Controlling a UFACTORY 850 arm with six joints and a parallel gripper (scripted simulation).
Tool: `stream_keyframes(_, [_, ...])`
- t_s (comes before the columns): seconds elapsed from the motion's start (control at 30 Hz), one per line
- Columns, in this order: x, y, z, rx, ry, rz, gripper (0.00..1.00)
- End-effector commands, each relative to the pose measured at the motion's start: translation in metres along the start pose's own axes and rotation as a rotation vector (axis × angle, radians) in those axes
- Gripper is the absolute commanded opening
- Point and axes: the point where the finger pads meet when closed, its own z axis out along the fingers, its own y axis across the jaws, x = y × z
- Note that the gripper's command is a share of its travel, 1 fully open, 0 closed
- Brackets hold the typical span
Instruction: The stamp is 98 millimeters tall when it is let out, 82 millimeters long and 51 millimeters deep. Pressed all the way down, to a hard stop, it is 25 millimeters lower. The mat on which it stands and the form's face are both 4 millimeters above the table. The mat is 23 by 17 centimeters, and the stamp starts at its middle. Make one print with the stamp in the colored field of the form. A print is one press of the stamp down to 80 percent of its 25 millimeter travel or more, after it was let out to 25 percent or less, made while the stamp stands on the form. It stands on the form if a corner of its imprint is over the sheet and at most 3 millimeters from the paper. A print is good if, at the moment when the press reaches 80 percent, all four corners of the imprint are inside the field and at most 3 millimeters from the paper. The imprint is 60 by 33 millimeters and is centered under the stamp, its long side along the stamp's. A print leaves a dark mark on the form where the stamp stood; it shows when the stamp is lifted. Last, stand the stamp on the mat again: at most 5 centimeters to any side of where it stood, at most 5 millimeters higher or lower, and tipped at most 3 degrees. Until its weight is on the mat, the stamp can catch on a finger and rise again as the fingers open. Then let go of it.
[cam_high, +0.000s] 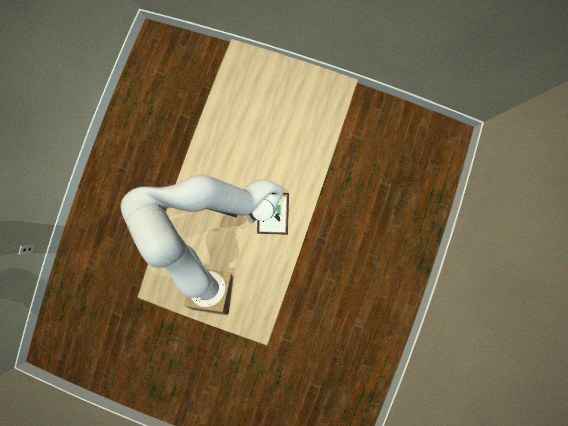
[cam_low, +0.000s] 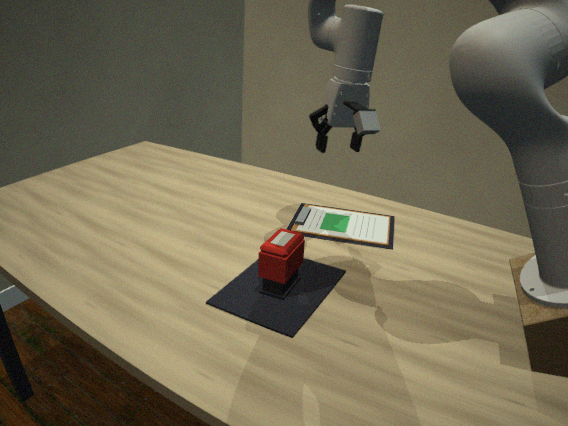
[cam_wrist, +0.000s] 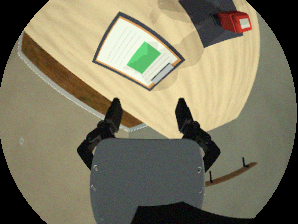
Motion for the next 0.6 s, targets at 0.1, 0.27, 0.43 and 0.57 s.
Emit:
stream_keyframes(0.1, [-0.001, 0.000, -0.019, 0.035, 0.025, 0.378, 1.00])
stream_keyframes(0.27, [-0.001, 0.000, -0.024, 0.041, 0.019, 0.564, 1.00])
stream_keyframes(0.43, [-0.001, 0.000, -0.025, 0.059, 0.033, 0.738, 1.00])
stream_keyframes(0.57, [-0.001, 0.000, -0.025, 0.089, 0.064, 0.853, 1.00])
